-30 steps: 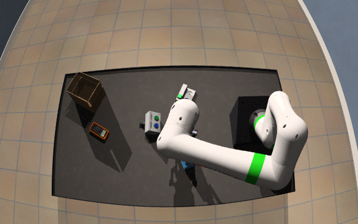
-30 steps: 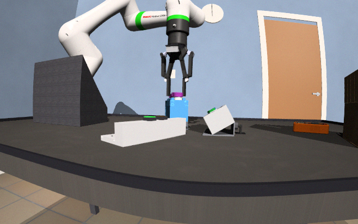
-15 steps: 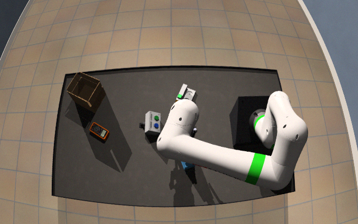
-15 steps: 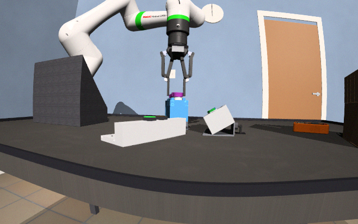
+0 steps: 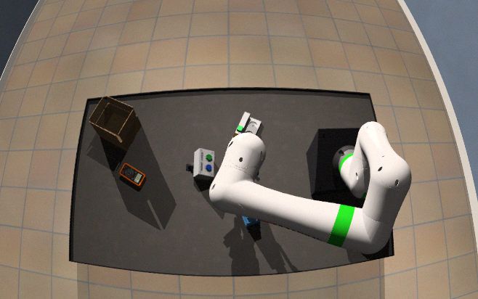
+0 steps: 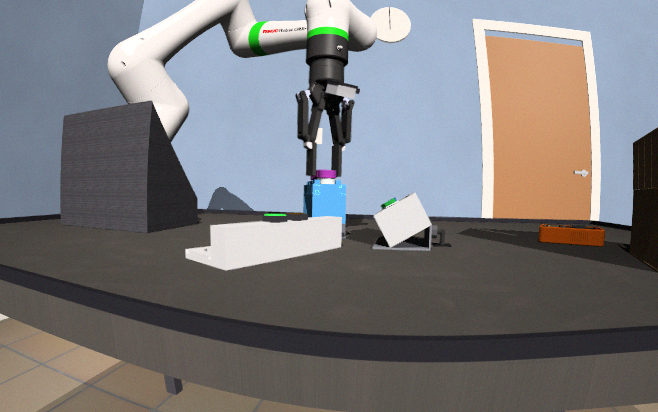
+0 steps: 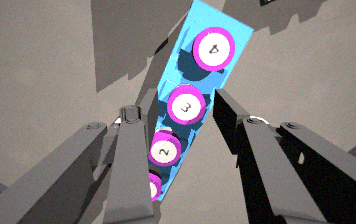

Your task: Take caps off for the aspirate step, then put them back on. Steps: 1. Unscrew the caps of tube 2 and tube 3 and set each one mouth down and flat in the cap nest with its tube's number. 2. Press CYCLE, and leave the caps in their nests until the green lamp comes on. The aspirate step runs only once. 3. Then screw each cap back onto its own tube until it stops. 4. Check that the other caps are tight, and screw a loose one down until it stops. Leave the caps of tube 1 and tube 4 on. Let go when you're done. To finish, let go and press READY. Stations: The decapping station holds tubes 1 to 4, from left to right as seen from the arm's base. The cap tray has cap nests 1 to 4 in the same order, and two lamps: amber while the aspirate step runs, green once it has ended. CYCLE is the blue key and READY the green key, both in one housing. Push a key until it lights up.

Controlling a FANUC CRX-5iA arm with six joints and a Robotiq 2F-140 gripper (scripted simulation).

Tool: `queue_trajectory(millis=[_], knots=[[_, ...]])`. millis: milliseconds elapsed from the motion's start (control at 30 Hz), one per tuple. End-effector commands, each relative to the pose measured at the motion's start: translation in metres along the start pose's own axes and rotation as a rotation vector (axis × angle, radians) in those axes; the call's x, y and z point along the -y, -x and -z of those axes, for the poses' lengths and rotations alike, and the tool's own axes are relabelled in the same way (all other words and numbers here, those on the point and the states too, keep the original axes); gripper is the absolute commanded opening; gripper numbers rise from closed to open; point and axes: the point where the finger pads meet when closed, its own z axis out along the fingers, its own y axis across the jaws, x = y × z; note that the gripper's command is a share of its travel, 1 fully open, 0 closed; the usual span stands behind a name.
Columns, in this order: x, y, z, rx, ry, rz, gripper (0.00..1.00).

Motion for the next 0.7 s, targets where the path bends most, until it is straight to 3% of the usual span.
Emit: queue_trajectory(millis=[0,100,133,600,667], knots=[[-0.0003,-0.0003,0.0005,0.004,-0.008,0.107,0.41],[-0.0003,-0.0003,0.0005,0.004,-0.008,0.107,0.41],[-0.0003,-0.0003,0.0005,0.003,-0.008,0.107,0.3],[-0.0002,-0.0003,0.0005,0.003,-0.007,0.107,0.3],[-0.0003,-0.0003,0.0003,0.004,-0.007,0.007,0.3]])
